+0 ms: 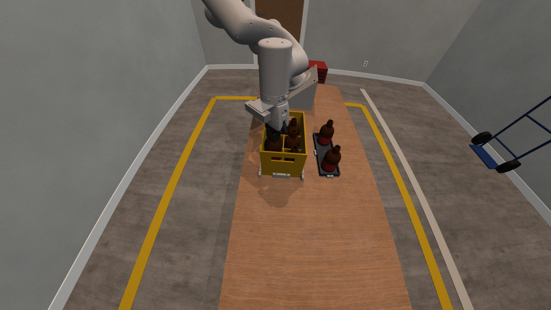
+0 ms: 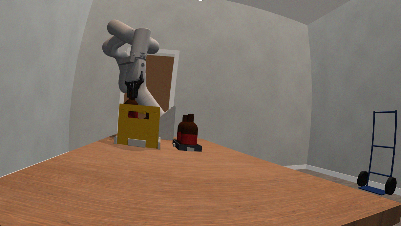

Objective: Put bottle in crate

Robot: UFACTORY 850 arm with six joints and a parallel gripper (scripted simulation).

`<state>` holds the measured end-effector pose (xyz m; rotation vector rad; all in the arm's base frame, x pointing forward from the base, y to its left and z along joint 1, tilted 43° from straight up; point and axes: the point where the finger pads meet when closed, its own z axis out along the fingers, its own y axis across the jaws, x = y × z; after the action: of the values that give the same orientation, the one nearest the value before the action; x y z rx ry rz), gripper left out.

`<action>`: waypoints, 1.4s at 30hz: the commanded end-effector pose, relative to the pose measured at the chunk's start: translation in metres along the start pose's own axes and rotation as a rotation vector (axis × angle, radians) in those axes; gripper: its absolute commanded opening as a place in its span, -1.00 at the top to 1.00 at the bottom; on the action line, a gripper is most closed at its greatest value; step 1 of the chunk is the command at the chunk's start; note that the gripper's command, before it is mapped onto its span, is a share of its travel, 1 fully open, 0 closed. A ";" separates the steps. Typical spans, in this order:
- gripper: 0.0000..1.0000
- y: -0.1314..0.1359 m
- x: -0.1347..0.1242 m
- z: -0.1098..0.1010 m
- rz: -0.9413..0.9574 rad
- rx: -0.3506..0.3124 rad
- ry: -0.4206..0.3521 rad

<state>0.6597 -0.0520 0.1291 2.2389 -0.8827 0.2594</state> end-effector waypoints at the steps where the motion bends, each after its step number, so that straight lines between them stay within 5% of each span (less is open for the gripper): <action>1: 1.00 0.000 0.001 0.001 0.001 0.002 0.001; 42: 1.00 0.000 0.001 0.010 0.001 0.002 0.001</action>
<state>0.6590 -0.0597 0.1209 2.2390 -0.8827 0.2597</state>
